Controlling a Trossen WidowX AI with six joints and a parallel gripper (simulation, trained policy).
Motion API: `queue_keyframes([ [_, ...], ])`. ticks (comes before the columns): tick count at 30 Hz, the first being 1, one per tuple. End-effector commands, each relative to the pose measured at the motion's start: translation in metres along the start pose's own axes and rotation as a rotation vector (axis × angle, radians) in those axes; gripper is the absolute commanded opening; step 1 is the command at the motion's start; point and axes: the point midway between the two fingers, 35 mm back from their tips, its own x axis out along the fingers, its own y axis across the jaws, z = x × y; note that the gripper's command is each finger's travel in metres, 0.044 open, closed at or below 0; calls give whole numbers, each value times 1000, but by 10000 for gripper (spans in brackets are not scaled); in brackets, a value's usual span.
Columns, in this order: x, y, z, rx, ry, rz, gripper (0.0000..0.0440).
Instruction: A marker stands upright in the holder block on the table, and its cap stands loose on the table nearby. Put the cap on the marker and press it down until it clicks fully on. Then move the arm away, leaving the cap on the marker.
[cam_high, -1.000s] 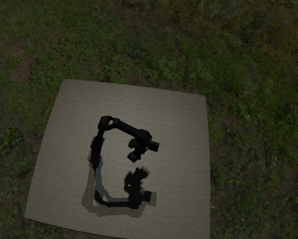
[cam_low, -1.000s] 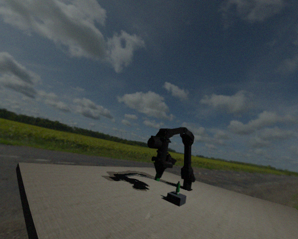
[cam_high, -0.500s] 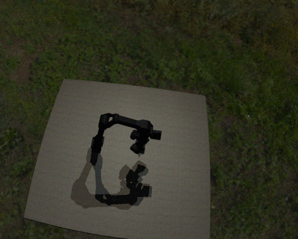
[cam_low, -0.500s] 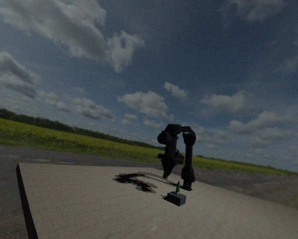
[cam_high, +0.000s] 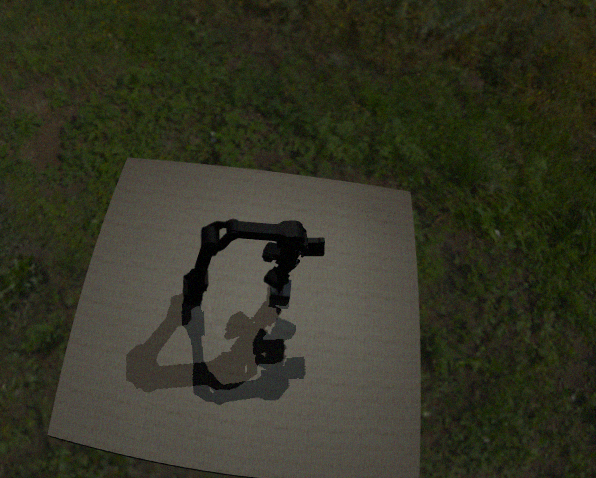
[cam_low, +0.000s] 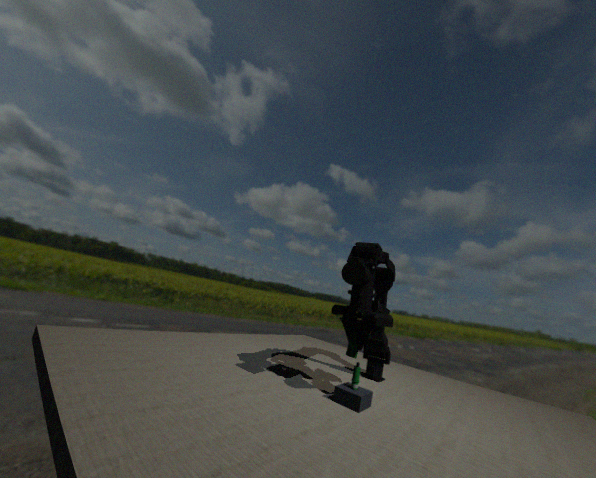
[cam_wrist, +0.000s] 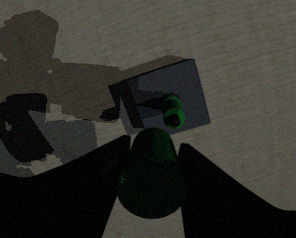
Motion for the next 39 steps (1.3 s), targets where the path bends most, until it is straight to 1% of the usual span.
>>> queue_keyframes([
  [1, -4, -12, 8, -15, -5, 0, 0],
  [6, -5, -18, 12, -28, -13, 8, 0],
  [20, 14, -15, 13, -42, -60, 40, 0],
  [39, 63, -13, 13, -107, -119, 44, 1],
])
